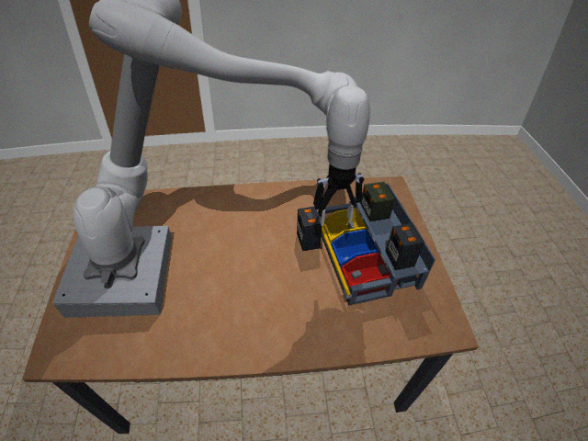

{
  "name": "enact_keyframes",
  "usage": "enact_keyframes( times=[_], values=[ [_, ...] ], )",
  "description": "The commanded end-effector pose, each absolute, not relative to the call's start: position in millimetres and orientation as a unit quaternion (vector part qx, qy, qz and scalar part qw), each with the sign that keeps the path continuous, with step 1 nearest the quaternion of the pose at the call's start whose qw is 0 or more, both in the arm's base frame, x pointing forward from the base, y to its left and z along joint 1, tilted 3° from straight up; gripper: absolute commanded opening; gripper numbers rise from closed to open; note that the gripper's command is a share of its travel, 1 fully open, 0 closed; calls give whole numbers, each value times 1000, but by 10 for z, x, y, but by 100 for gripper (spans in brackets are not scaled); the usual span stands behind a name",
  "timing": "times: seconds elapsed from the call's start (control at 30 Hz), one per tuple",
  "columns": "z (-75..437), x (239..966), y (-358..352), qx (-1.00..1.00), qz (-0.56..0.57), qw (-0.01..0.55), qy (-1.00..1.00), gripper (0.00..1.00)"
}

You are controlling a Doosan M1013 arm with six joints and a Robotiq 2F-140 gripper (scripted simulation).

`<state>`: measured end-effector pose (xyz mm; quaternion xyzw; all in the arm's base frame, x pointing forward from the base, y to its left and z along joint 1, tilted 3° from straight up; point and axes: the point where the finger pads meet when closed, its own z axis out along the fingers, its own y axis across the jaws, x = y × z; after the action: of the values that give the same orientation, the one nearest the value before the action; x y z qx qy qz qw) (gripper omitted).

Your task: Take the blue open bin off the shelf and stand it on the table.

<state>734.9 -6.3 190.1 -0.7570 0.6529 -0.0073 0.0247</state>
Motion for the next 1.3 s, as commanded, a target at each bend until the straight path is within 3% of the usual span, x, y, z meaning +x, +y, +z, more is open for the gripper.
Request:
enact_keyframes(
  times=[0.0,1.27],
  values=[
    [1902,7348,-63,-757,-7,25,653,57],
    [2072,7343,-67,-757,-7,25,653,57]
  ],
)
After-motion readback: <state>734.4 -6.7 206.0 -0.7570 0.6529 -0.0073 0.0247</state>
